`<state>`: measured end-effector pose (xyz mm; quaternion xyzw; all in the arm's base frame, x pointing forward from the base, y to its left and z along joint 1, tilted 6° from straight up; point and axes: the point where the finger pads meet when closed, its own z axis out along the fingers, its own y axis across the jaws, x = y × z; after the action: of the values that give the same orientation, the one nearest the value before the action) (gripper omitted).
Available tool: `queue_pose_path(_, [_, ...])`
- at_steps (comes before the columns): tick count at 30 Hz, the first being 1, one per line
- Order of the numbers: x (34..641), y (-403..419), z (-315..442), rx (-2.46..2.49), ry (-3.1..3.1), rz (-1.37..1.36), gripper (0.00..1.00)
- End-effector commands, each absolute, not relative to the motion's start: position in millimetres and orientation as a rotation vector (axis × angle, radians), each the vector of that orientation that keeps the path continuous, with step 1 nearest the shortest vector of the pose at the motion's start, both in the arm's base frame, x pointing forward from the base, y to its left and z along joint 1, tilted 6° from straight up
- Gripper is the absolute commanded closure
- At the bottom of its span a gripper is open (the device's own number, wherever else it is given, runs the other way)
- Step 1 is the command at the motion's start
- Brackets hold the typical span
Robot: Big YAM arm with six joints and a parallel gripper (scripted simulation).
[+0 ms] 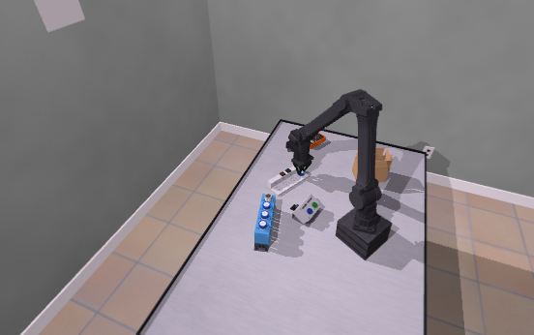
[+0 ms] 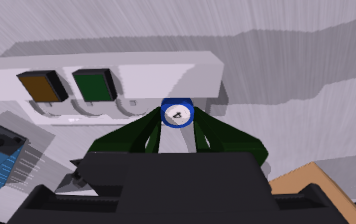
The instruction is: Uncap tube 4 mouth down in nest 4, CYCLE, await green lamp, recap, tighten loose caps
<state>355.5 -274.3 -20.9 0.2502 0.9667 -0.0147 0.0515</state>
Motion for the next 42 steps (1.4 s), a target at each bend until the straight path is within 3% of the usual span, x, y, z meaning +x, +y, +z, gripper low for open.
queue_pose_path(1, [356.0,-269.2,-30.5,0.723,2.955,-0.037,1.0])
queue_pose_path(42, [348.0,-275.9,-33.9,0.75,2.949,-0.038,1.0])
